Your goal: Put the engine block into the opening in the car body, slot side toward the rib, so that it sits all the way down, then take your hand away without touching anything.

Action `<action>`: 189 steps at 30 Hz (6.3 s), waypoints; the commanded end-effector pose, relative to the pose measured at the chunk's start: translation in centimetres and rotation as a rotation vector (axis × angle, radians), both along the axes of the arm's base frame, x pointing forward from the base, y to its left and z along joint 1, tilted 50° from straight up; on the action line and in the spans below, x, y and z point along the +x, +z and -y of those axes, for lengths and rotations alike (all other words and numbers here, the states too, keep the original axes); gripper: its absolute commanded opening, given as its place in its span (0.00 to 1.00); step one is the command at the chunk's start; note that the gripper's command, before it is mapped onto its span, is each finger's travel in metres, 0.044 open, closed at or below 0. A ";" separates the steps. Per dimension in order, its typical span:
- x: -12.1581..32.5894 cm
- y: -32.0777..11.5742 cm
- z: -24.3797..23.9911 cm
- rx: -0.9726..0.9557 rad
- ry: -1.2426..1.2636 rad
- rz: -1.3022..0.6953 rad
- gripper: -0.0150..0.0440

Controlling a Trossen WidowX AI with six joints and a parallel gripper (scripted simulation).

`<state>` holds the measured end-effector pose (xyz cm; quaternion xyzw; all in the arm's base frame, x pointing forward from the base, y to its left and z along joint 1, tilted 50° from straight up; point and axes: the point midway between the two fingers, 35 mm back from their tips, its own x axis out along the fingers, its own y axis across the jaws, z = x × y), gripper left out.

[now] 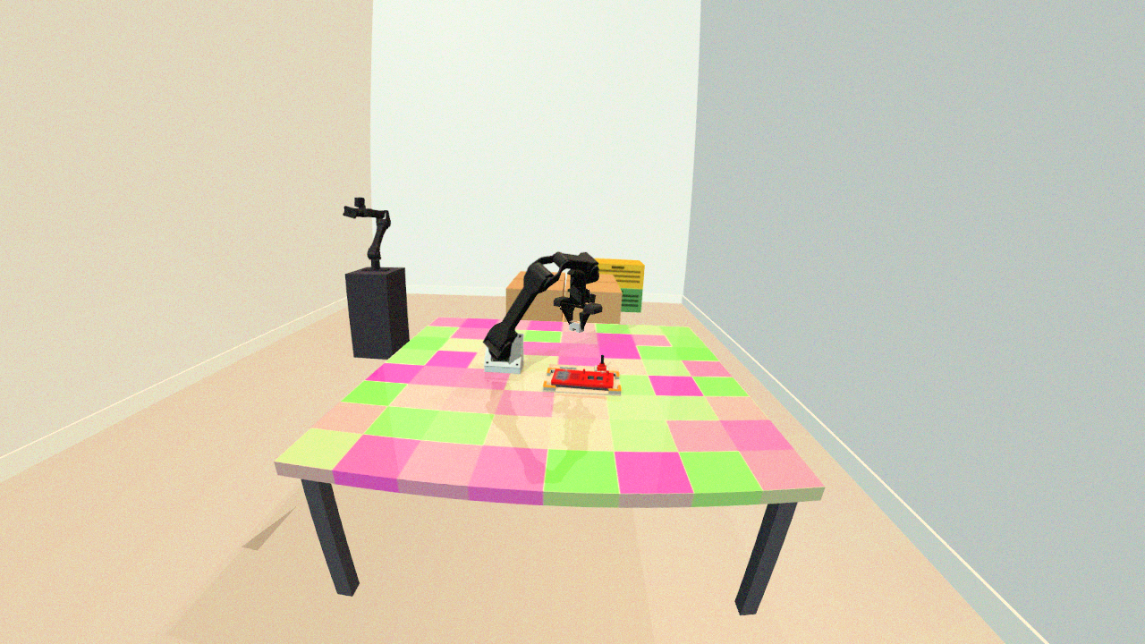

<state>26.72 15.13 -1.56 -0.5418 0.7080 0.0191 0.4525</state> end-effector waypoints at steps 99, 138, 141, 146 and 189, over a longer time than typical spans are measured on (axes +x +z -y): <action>-1.9 -7.1 11.5 0.669 0.396 0.353 0.25; -3.2 -3.8 10.6 0.670 0.396 0.353 1.00; -3.6 -3.1 10.4 0.670 0.396 0.353 1.00; -3.2 -3.3 10.4 0.674 0.404 0.356 1.00; -2.6 -4.8 9.2 0.466 -0.499 0.551 1.00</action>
